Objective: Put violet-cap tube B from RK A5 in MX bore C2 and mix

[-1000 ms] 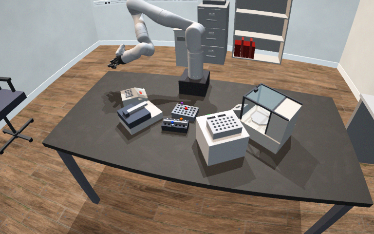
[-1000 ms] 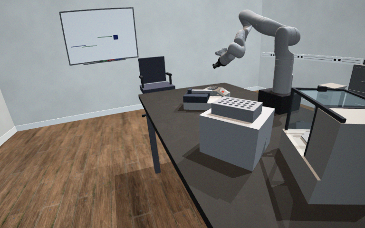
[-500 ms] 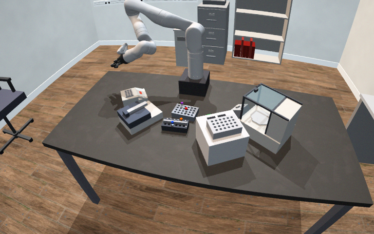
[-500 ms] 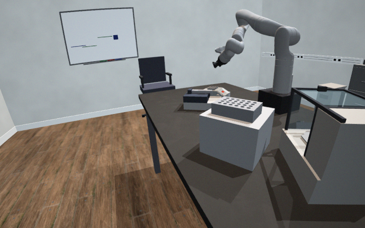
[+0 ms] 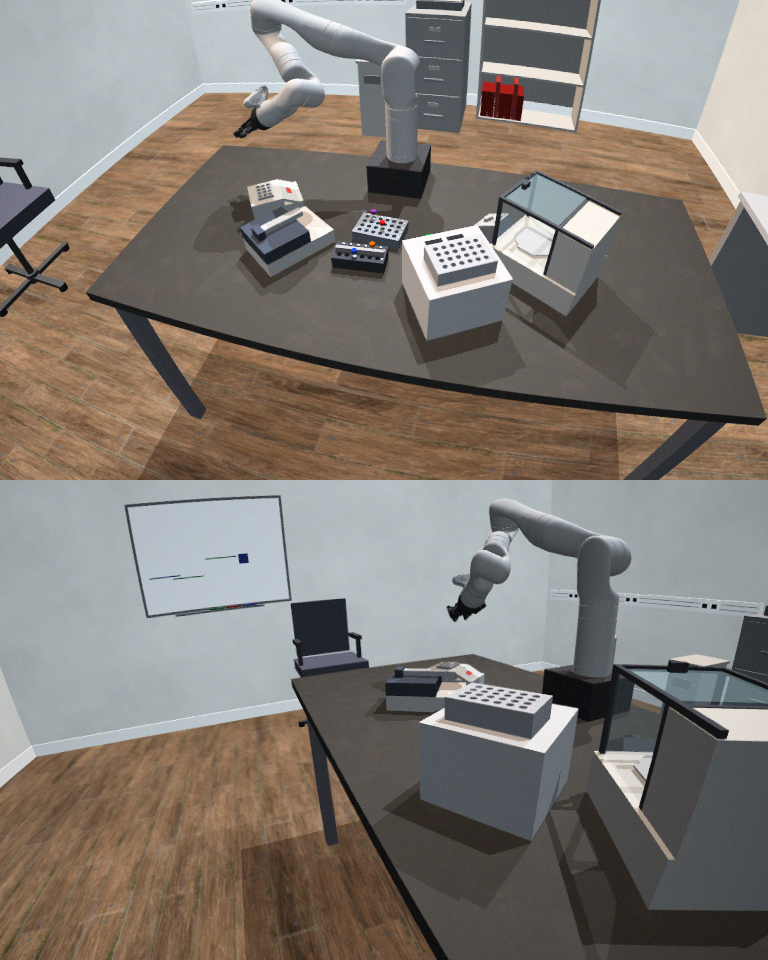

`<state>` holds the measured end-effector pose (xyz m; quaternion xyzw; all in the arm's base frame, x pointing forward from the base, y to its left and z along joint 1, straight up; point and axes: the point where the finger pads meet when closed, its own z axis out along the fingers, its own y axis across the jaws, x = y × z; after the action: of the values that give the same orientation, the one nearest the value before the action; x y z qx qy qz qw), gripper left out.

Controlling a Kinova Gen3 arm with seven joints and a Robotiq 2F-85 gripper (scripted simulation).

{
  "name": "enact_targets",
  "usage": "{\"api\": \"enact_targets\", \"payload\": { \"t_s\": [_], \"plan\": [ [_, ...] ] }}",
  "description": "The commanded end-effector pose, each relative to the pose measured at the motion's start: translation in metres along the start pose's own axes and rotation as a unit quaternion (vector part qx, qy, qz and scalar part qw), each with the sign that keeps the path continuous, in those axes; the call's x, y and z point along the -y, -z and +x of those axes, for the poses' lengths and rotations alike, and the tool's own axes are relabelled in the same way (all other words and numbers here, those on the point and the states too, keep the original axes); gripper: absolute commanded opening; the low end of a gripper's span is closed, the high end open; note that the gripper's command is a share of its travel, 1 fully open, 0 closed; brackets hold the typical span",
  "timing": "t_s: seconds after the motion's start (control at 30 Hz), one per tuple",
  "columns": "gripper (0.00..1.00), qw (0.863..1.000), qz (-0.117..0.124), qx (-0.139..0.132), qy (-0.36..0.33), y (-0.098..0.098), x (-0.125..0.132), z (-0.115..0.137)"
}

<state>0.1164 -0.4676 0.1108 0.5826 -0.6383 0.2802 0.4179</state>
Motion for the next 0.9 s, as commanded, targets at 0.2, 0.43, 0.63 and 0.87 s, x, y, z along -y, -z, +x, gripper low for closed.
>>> {"api": "enact_targets", "payload": {
  "t_s": [0.2,0.43,0.63,0.87],
  "plan": [
    [0.42,0.999,-0.016,0.022,-0.032,0.024,0.003,-0.006],
    [0.42,0.997,-0.029,0.041,-0.058,0.043,0.006,-0.011],
    [0.42,0.994,-0.039,0.058,-0.081,0.06,0.008,-0.016],
    [0.42,0.991,-0.048,0.072,-0.1,0.074,0.01,-0.02]
  ]
}}
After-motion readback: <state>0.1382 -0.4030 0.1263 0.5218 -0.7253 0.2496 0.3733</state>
